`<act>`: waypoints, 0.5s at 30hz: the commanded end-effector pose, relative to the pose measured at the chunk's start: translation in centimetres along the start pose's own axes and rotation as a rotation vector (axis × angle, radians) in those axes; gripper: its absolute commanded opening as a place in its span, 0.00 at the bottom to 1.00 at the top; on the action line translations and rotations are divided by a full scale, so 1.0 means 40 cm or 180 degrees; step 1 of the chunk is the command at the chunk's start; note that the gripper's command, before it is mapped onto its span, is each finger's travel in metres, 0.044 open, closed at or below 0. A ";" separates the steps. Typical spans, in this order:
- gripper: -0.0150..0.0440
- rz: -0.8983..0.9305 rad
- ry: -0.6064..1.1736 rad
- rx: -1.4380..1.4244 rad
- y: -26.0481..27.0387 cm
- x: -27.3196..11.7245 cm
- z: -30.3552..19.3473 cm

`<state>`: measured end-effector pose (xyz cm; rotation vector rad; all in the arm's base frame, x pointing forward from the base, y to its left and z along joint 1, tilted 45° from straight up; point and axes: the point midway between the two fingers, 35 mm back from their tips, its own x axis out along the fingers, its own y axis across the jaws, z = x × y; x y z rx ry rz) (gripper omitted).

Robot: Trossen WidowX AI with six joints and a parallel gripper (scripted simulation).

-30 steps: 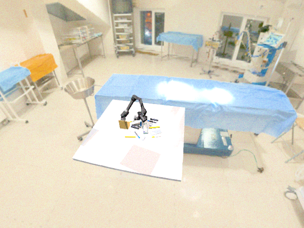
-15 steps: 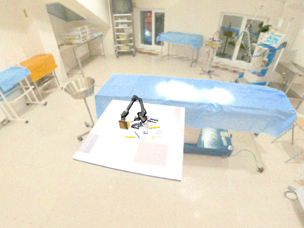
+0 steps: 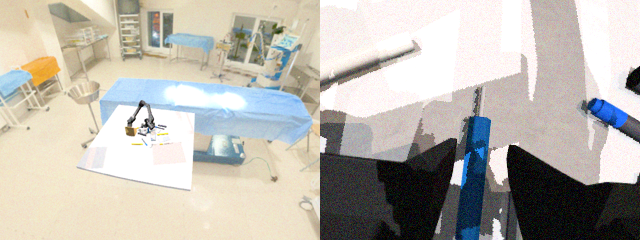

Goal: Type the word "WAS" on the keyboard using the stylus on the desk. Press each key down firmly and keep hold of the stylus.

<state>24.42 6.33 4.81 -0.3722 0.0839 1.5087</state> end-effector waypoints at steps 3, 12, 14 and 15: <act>0.51 -0.0005 -0.0011 0.0024 0.001 0.011 -0.008; 0.51 -0.0005 -0.0012 0.0024 0.001 0.028 -0.018; 0.51 -0.0005 -0.0012 0.0024 0.001 0.031 -0.020; 0.51 -0.0005 -0.0013 0.0024 0.001 0.033 -0.021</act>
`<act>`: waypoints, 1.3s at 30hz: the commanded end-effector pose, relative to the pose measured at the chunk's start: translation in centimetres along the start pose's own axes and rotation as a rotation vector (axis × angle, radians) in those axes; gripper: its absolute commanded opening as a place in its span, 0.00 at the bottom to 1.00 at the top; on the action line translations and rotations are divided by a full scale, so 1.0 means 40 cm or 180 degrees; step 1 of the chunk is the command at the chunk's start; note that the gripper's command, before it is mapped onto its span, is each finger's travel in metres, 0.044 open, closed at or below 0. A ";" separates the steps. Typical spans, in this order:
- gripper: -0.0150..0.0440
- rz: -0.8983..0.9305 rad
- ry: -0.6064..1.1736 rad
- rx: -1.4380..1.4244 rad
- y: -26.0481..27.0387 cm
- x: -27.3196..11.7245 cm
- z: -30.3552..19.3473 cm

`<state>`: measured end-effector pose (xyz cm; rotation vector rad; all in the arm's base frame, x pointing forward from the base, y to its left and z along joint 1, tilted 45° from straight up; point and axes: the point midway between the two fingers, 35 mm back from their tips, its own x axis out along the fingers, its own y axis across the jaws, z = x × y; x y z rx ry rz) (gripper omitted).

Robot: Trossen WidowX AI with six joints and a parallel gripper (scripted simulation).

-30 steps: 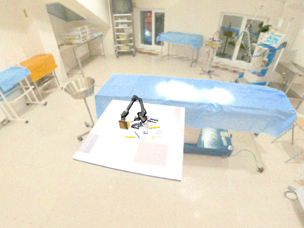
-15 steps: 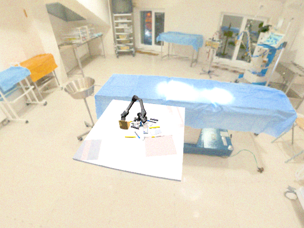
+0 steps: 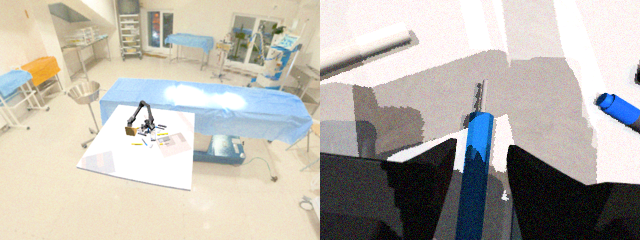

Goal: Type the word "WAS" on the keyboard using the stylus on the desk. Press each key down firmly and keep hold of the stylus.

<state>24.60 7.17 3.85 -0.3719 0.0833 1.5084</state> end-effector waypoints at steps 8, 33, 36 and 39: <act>0.51 -0.0004 -0.0012 0.0024 0.001 0.020 -0.013; 0.42 0.0001 -0.0005 0.0003 0.001 0.058 -0.034; 0.29 0.0001 -0.0005 0.0003 0.001 0.058 -0.034; 0.25 0.0001 -0.0005 0.0003 0.001 0.058 -0.034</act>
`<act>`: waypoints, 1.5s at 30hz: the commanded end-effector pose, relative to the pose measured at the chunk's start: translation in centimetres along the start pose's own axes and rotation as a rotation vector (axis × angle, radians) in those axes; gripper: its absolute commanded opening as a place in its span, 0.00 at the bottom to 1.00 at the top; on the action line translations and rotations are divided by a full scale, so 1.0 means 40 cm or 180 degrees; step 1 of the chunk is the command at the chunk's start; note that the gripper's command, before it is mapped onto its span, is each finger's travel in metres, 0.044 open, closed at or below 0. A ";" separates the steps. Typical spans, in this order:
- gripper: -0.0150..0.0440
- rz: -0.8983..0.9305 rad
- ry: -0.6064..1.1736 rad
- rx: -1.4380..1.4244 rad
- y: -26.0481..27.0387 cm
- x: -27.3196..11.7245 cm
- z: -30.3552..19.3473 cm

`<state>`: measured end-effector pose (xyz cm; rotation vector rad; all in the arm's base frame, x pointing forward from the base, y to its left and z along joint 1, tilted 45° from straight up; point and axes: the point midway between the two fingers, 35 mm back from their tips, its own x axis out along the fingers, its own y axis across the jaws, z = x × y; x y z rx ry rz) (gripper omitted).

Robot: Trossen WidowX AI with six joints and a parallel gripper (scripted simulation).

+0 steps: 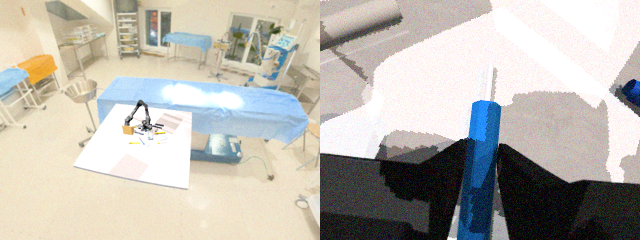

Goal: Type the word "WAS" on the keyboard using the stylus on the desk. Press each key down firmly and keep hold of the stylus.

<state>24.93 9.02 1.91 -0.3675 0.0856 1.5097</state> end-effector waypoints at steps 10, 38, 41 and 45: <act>0.25 -0.0005 0.0011 -0.0007 -0.002 -0.013 0.005; 0.25 0.0959 0.0877 0.0705 0.005 -0.102 0.026; 0.25 0.1149 0.1204 0.0876 0.000 -0.109 0.020; 0.25 0.1332 0.1679 0.1085 -0.011 -0.122 0.013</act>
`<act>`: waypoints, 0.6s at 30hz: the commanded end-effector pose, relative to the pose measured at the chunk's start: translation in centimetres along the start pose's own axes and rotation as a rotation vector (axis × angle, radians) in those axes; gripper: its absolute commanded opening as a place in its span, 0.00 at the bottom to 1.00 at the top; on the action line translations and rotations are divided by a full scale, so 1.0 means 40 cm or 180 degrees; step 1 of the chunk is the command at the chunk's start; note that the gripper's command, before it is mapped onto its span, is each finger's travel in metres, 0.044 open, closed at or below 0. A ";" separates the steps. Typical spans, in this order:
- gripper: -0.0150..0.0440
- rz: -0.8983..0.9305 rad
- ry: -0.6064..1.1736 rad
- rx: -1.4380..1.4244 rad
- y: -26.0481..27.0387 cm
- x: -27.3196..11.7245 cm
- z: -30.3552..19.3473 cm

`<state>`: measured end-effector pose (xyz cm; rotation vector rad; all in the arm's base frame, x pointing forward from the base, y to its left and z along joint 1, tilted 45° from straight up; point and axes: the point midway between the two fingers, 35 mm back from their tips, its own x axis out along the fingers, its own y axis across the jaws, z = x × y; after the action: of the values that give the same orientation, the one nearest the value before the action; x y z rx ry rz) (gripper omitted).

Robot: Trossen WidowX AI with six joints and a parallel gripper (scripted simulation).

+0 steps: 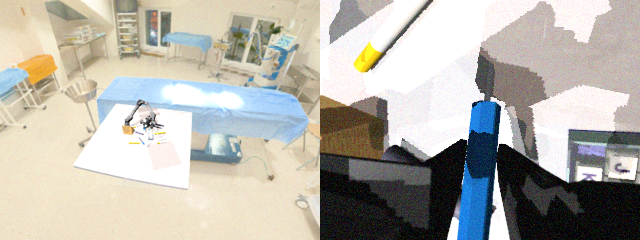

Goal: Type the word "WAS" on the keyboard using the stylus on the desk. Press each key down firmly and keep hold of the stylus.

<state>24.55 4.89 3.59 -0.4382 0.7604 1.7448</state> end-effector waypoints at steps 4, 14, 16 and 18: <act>0.25 0.0147 0.0764 0.0409 -0.016 -0.035 -0.008; 0.25 -0.0042 0.1972 0.1045 -0.054 -0.112 -0.006; 0.25 -0.0147 0.2205 0.1164 -0.063 -0.132 -0.001; 0.25 -0.0274 0.2432 0.1280 -0.072 -0.152 0.006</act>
<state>28.36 1.67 5.76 -0.7949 1.5083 1.3833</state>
